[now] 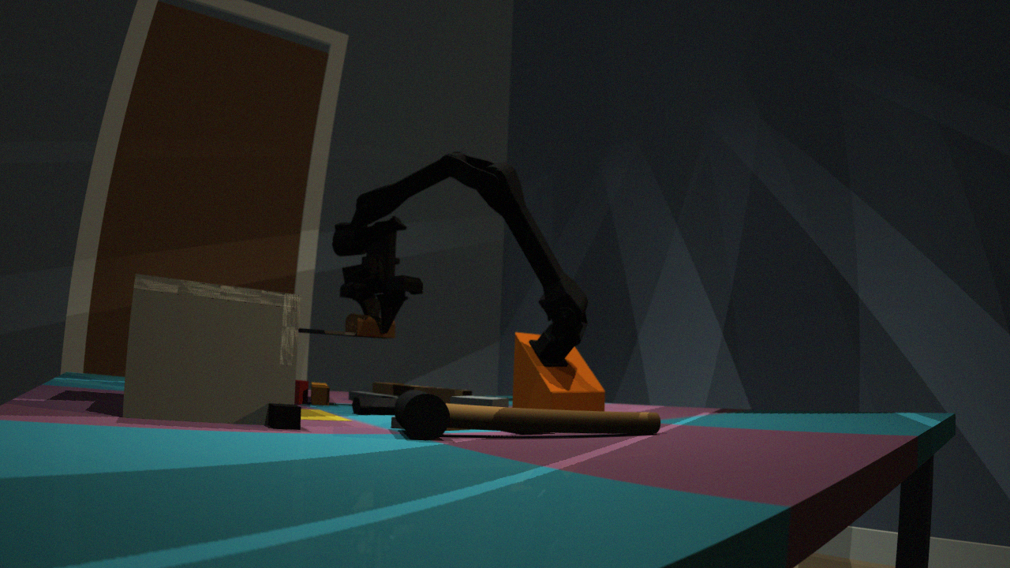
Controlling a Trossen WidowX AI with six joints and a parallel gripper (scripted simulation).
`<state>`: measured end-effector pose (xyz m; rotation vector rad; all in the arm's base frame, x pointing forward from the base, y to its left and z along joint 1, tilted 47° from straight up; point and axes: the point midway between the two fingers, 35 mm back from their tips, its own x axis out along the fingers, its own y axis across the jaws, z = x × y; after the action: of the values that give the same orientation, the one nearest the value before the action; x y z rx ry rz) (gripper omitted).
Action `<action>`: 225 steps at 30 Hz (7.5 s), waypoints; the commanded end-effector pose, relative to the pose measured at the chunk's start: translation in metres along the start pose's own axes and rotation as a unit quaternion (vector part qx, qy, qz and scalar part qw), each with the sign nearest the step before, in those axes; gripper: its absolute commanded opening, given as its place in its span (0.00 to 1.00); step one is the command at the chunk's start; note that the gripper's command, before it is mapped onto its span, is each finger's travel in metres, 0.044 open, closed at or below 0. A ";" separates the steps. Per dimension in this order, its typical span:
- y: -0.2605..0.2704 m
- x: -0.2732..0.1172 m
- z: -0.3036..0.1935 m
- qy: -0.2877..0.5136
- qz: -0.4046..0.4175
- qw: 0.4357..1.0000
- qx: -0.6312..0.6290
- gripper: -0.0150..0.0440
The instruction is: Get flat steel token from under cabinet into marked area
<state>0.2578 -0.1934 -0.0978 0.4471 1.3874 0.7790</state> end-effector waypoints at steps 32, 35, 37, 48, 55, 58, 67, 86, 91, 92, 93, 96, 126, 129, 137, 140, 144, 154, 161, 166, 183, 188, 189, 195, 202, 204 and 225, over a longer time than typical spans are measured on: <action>0.001 -0.005 -0.003 -0.014 -0.009 0.996 -0.084 0.25; 0.001 -0.005 -0.003 -0.014 -0.009 0.995 -0.096 0.25; 0.001 -0.005 -0.003 -0.014 -0.009 0.994 -0.103 0.25; 0.001 -0.005 -0.004 -0.014 -0.010 0.989 -0.146 0.25; 0.001 -0.005 -0.004 -0.013 -0.010 0.985 -0.173 0.25; 0.001 -0.005 -0.004 -0.013 -0.010 0.983 -0.184 0.25; 0.001 -0.005 -0.004 -0.013 -0.010 0.976 -0.219 0.25; 0.001 -0.005 -0.005 -0.012 -0.011 0.957 -0.290 0.25; 0.001 -0.005 -0.005 -0.012 -0.012 0.951 -0.309 0.25; 0.001 -0.005 -0.005 -0.012 -0.012 0.950 -0.313 0.25; 0.001 -0.005 -0.005 -0.012 -0.012 0.949 -0.316 0.25; 0.001 -0.005 -0.005 -0.012 -0.012 0.945 -0.327 0.25; 0.001 -0.005 -0.005 -0.010 -0.013 0.900 -0.435 0.25; 0.001 -0.005 -0.005 -0.010 -0.013 0.895 -0.446 0.25; 0.001 -0.005 -0.006 -0.009 -0.013 0.880 -0.474 0.25; 0.001 -0.005 -0.006 -0.009 -0.014 0.875 -0.484 0.25; 0.001 -0.005 -0.006 -0.009 -0.014 0.867 -0.498 0.25; 0.001 -0.005 -0.006 -0.009 -0.014 0.847 -0.531 0.25; 0.001 -0.005 -0.006 -0.008 -0.014 0.832 -0.554 0.25; 0.001 -0.005 -0.006 -0.008 -0.014 0.821 -0.570 0.25; 0.001 -0.005 -0.006 -0.007 -0.015 0.782 -0.624 0.25; 0.001 -0.005 -0.006 -0.007 -0.015 0.769 -0.639 0.25; 0.001 -0.005 -0.006 -0.007 -0.015 0.767 -0.642 0.25; 0.001 -0.005 -0.006 -0.006 -0.015 0.751 -0.660 0.25; 0.001 -0.005 -0.006 -0.006 -0.015 0.733 -0.680 0.25; 0.001 -0.005 -0.006 -0.006 -0.015 0.728 -0.686 0.25; 0.001 -0.005 -0.007 -0.004 -0.016 0.669 -0.743 0.25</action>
<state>0.2509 -0.1967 -0.0961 -0.8558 0.3825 1.5695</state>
